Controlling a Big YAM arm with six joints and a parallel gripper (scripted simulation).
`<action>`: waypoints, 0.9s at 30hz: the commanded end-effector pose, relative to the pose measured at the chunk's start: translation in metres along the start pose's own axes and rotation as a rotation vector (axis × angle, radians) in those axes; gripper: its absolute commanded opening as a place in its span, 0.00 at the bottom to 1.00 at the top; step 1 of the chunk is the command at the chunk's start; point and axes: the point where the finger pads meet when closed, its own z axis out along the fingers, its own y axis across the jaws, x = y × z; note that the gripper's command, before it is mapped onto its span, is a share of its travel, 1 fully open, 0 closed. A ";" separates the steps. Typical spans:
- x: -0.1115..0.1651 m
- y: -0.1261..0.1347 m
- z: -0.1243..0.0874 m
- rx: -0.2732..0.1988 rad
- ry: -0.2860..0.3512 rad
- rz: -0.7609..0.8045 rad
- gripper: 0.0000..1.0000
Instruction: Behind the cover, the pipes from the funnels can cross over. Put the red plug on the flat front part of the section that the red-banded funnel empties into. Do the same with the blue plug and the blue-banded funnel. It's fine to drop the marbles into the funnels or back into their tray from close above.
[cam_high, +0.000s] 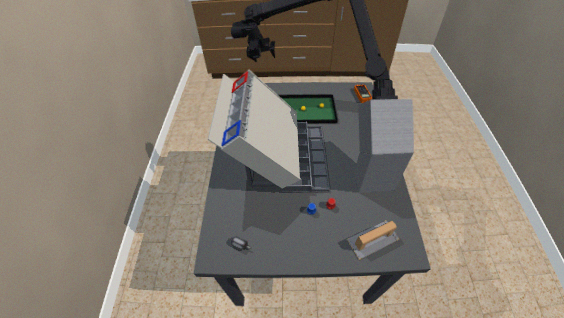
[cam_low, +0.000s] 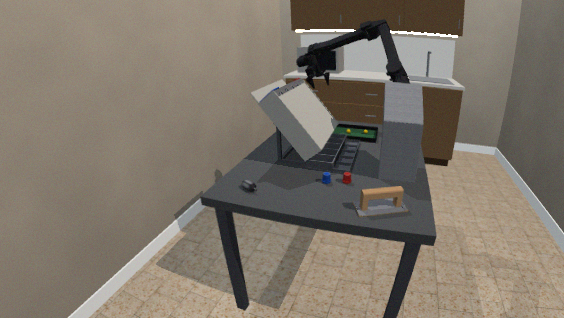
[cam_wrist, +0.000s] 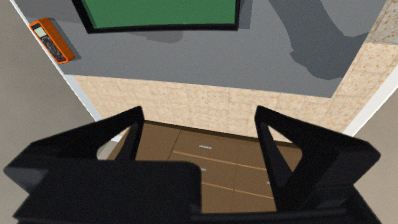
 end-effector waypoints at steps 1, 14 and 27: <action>0.003 0.000 -0.005 0.009 0.002 0.005 1.00; 0.003 0.000 -0.005 0.009 0.002 0.005 1.00; 0.008 -0.003 -0.008 0.017 0.004 0.018 1.00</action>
